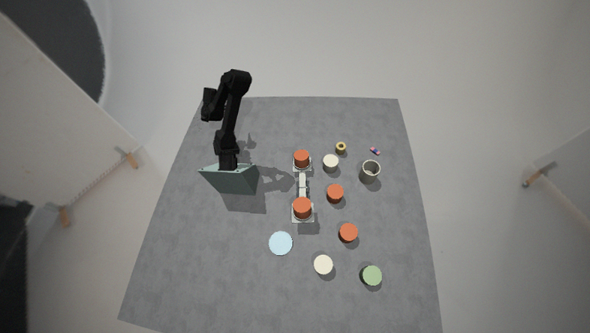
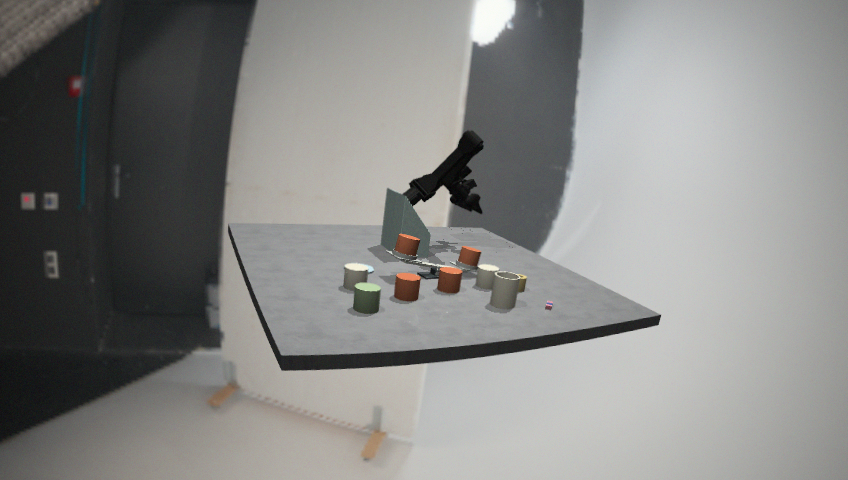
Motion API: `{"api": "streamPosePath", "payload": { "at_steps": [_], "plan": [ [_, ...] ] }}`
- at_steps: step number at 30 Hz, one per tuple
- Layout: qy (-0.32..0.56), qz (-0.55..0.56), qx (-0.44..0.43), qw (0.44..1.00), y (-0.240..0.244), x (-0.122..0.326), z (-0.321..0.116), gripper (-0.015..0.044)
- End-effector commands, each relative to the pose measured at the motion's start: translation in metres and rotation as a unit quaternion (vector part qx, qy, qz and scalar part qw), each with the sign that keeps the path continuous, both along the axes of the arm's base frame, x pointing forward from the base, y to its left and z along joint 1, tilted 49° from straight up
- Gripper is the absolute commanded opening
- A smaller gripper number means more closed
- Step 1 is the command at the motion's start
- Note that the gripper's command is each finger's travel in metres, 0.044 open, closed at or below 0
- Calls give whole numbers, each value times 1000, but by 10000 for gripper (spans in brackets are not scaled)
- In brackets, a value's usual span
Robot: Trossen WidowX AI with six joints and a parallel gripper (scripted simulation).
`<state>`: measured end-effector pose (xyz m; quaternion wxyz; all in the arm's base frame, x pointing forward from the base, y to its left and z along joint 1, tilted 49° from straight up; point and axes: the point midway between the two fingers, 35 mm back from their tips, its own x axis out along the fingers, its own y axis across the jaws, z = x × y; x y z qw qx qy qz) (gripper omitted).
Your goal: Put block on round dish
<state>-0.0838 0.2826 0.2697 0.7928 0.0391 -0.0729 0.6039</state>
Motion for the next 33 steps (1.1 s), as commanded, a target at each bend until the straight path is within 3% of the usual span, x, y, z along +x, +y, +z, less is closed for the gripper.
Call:
{"api": "streamPosePath", "payload": {
  "at_steps": [1,18,33],
  "plan": [
    [-38,-22,-23,999,15,18,-6,440],
    [-129,-100,-133,978,47,109,-37,440],
    [-141,-159,-217,953,45,194,-60,440]
  ]
}}
